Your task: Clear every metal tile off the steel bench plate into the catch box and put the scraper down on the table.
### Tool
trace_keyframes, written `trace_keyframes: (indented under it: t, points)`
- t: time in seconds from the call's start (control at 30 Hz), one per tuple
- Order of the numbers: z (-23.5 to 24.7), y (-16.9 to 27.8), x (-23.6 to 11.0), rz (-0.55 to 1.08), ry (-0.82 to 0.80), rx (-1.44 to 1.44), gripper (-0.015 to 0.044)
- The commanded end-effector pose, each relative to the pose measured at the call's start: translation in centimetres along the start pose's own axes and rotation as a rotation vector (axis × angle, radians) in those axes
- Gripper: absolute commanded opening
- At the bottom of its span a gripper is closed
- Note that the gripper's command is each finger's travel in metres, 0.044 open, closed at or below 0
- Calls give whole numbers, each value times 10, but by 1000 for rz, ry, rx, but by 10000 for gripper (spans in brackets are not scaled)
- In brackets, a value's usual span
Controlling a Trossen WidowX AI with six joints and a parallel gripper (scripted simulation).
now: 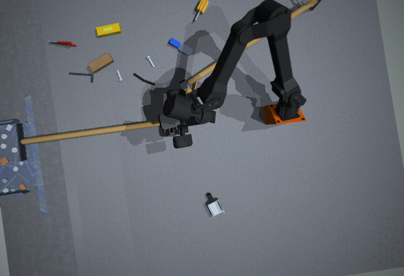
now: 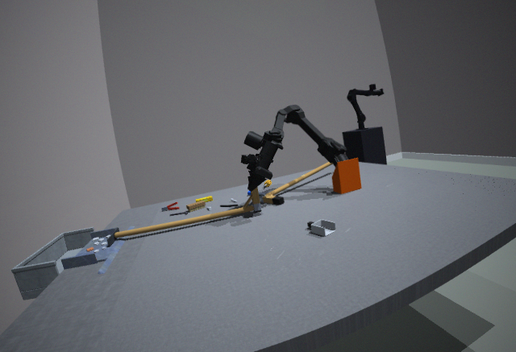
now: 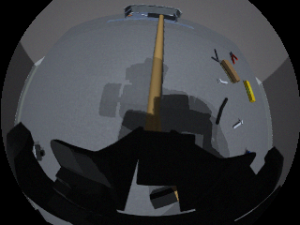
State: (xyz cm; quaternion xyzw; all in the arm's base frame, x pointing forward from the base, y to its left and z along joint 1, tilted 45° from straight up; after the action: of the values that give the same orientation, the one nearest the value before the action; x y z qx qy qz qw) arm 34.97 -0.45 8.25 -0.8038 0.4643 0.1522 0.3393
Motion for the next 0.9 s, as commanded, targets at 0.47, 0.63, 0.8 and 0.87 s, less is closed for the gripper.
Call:
trace_keyframes:
  t: [0.47, 0.63, 0.8, 0.87]
  points:
    - [-4, -22, 12, -12, -1, 2, 0]
    - [-4, -29, 16, -12, -1, 3, 0]
    - [-4, -35, 21, -13, 0, 3, 0]
    - [-4, -38, 22, -13, 0, 3, 0]
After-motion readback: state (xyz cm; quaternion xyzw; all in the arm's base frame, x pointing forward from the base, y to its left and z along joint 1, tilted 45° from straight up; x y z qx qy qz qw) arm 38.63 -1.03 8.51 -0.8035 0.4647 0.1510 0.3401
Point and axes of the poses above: the point midway between the two fingers, 35 mm back from their tips, its own x axis out along the fingers, its own z axis across the jaws, y = z × x, the point moved 9 cm from there along -x, back along the fingers, and after that the axes turned 2 degrees about -x, right-handed, at the moved point
